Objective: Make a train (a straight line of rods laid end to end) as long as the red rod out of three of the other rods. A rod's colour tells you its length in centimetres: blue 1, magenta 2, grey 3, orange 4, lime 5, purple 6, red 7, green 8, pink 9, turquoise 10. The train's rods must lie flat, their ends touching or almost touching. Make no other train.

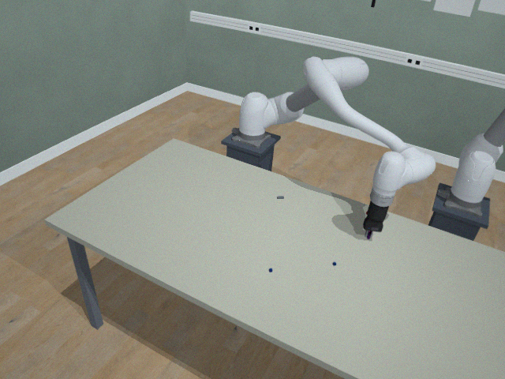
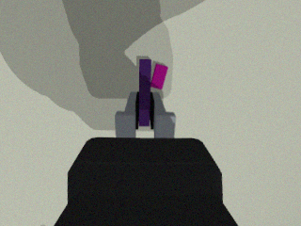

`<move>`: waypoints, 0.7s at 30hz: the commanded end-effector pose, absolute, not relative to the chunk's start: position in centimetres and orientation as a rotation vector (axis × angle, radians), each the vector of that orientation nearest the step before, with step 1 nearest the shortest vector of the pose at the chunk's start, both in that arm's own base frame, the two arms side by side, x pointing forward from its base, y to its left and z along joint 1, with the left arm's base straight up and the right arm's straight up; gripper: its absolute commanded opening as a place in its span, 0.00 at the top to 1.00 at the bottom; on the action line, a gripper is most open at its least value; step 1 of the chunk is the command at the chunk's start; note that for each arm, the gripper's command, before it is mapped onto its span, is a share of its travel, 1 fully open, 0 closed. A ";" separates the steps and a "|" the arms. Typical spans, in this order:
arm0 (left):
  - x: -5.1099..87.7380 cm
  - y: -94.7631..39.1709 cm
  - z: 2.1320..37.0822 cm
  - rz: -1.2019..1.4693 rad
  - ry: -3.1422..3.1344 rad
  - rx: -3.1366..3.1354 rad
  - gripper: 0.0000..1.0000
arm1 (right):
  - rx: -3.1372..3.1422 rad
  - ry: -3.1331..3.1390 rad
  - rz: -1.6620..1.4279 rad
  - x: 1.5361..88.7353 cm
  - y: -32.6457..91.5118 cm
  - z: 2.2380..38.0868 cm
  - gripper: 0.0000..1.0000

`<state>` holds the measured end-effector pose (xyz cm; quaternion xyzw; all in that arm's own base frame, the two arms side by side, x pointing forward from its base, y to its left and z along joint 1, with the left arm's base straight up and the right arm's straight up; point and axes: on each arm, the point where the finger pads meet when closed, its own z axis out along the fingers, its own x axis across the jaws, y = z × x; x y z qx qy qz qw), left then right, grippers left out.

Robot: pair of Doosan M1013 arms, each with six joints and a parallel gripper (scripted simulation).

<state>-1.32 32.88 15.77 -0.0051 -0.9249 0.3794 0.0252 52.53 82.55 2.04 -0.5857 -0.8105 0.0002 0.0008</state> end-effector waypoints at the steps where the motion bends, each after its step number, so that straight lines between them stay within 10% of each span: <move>1: -1.3 32.5 15.9 1.184 -2.863 -0.012 0.00 | -1.844 -2.547 -0.004 52.6 82.6 1.9 0.76; 21: -1.3 32.5 15.9 1.184 -2.863 -0.012 0.00 | -1.844 -2.546 -0.006 52.6 82.6 11.9 0.76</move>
